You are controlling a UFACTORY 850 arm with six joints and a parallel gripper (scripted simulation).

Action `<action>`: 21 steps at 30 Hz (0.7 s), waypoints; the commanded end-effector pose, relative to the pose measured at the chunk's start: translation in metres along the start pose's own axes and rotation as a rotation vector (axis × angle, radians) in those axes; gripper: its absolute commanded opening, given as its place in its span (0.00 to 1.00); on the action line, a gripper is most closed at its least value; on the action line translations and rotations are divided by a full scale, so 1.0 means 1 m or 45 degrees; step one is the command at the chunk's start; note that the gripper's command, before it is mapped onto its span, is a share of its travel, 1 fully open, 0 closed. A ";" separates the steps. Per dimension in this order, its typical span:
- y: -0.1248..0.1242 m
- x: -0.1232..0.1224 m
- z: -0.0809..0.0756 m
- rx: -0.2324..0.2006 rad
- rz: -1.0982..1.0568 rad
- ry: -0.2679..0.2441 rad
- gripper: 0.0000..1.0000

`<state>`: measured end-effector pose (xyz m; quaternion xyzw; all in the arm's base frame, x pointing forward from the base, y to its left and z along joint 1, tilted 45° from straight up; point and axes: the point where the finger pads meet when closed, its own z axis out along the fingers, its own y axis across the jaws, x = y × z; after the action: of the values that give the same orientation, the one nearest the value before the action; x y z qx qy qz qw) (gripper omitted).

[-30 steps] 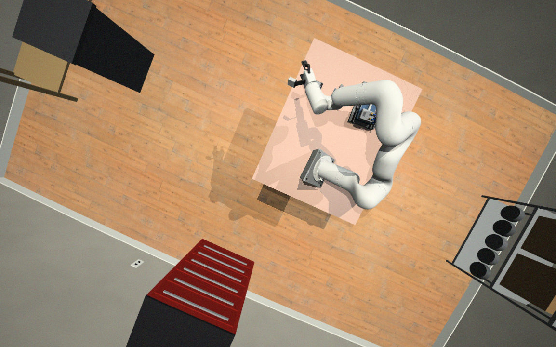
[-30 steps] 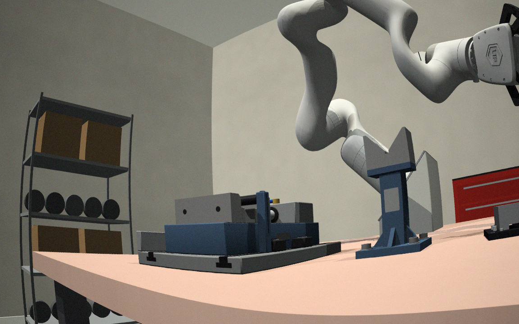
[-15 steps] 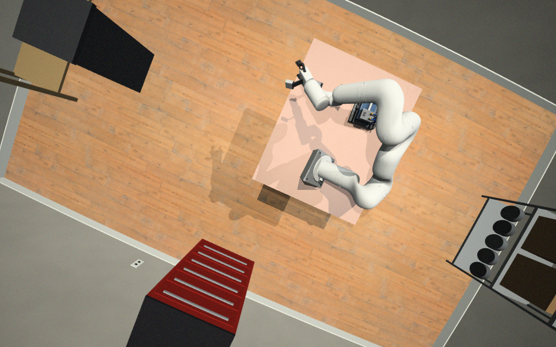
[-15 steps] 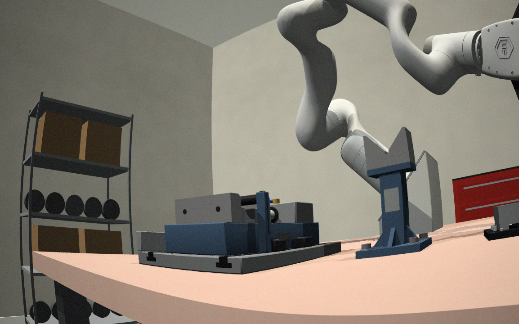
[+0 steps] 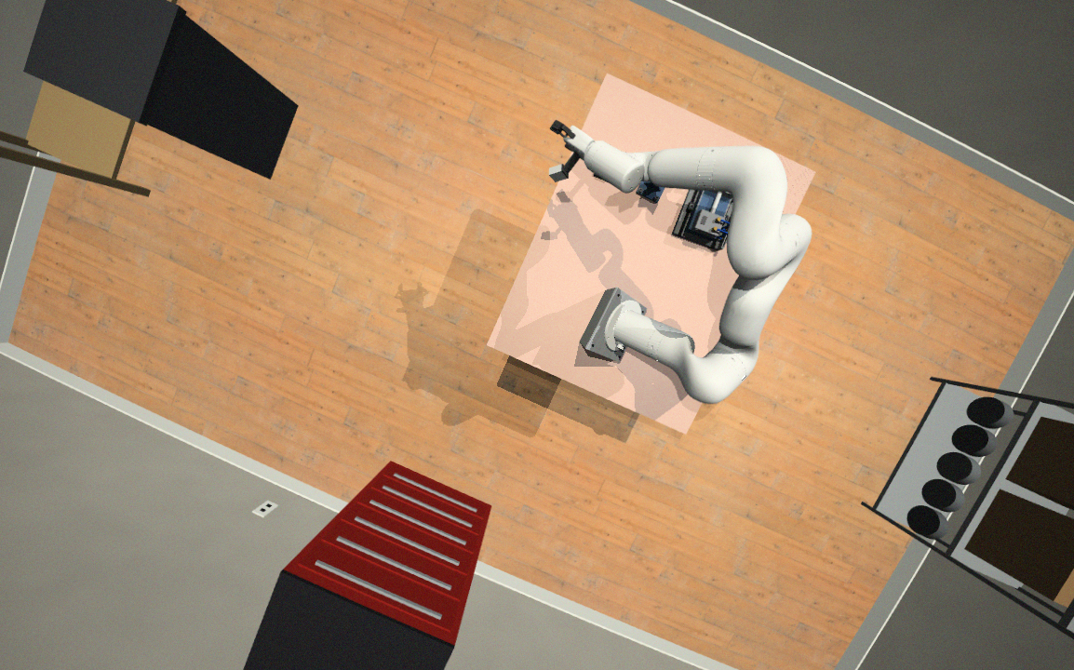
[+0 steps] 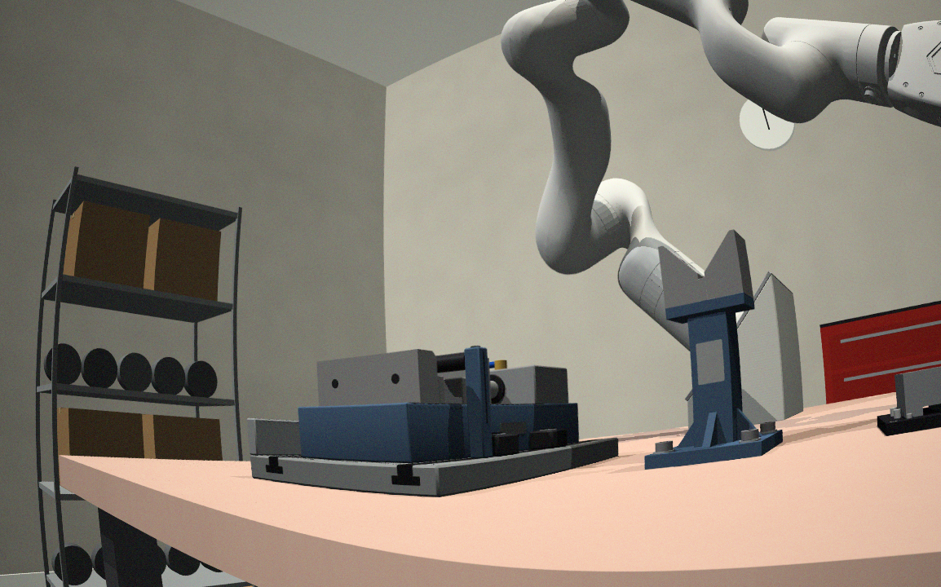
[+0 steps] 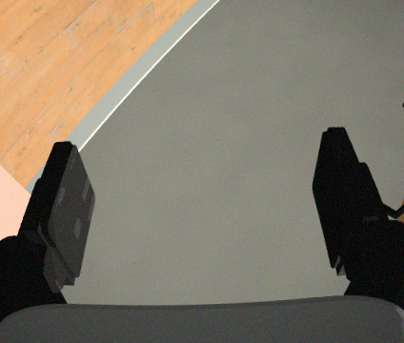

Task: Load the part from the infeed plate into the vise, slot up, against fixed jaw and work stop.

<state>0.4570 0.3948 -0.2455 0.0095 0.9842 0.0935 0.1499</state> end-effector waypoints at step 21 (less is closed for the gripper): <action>-0.023 0.010 -0.020 0.196 -0.994 0.574 1.00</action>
<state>0.4403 0.3754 -0.2393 -0.3199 0.9471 -0.0203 -0.0145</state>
